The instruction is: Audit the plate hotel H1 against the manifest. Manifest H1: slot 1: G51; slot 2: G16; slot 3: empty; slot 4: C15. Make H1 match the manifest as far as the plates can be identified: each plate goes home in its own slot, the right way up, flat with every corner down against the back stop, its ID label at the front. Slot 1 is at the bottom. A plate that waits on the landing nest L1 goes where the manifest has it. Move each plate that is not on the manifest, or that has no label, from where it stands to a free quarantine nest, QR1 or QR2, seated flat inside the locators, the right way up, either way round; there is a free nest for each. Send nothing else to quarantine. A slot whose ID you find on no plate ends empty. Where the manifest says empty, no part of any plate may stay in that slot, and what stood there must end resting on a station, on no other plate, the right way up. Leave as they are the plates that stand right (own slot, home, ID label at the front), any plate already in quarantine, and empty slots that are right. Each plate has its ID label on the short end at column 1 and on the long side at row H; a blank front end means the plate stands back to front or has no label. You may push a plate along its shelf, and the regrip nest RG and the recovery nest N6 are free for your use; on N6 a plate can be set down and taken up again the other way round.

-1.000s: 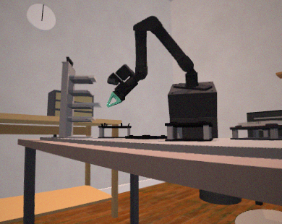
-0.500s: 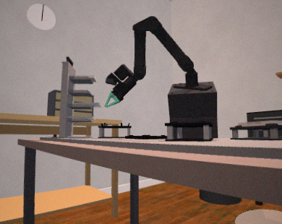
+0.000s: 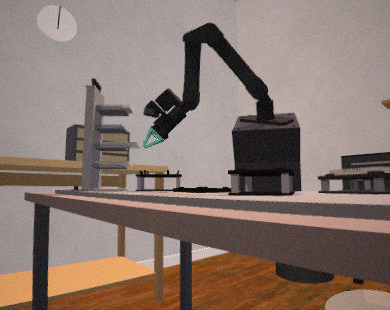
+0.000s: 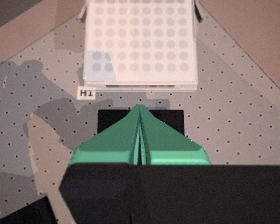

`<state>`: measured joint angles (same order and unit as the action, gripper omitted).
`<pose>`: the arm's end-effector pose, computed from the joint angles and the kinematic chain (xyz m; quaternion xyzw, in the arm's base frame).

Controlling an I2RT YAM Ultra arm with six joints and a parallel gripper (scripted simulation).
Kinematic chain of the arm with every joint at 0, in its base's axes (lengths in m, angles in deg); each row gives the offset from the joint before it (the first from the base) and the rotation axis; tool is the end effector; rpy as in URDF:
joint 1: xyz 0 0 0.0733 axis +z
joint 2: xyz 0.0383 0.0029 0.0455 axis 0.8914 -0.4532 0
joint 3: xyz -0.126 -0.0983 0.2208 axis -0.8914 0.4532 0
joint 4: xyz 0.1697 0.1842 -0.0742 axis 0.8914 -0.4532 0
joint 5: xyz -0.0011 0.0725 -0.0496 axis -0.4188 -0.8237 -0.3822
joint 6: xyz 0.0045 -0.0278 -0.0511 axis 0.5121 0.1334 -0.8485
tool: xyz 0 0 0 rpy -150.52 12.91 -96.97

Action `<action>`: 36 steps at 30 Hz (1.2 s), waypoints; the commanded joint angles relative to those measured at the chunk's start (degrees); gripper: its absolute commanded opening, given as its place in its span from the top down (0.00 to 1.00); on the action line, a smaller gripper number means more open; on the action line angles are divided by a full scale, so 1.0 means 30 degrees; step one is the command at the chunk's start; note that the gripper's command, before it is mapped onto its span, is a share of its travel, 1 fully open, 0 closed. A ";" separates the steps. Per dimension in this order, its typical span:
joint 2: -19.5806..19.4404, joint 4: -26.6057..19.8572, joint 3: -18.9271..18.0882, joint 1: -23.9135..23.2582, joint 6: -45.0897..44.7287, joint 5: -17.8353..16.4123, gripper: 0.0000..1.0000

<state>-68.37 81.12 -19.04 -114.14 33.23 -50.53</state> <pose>0.2418 -0.2674 0.0404 0.3609 0.7934 0.0488 0.4877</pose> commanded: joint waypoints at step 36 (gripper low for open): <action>-0.0386 -0.1152 -0.1975 0.0148 0.0159 0.0310 1.00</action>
<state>-69.92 77.47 -24.17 -113.47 33.64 -50.05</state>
